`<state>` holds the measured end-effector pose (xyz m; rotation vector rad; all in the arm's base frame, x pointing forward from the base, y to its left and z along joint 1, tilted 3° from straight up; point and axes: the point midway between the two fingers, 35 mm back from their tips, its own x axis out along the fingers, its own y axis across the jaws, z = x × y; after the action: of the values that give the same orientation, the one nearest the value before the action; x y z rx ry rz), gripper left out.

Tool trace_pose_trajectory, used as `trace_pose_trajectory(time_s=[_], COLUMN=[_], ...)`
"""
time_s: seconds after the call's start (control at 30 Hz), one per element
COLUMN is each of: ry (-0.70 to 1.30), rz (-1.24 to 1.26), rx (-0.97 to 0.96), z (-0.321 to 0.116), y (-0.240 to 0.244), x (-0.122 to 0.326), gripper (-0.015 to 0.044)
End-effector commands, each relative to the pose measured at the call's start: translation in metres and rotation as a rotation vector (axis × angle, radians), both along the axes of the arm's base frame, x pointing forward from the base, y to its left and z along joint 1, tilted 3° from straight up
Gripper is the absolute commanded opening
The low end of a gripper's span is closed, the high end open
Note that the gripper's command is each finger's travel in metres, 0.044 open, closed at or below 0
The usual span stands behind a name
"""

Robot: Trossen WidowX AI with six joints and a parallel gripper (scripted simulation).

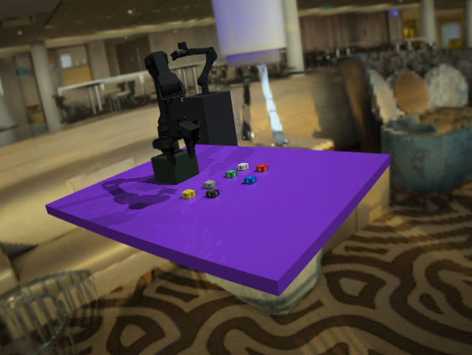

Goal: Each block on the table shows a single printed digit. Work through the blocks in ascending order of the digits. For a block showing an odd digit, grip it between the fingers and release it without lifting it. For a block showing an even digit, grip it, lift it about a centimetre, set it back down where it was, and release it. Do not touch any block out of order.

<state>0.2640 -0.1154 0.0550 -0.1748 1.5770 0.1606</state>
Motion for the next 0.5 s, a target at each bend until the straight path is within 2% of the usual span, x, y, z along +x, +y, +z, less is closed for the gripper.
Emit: trace_pose_trajectory(time_s=[0.0, 0.47], ry=[0.008, 0.008], rz=[-0.013, -0.013], rx=[0.000, 0.001], z=[-0.0015, -0.0015], y=[-0.0018, 0.0065], x=[-0.0019, -0.0007], gripper=[0.0400, 0.0400])
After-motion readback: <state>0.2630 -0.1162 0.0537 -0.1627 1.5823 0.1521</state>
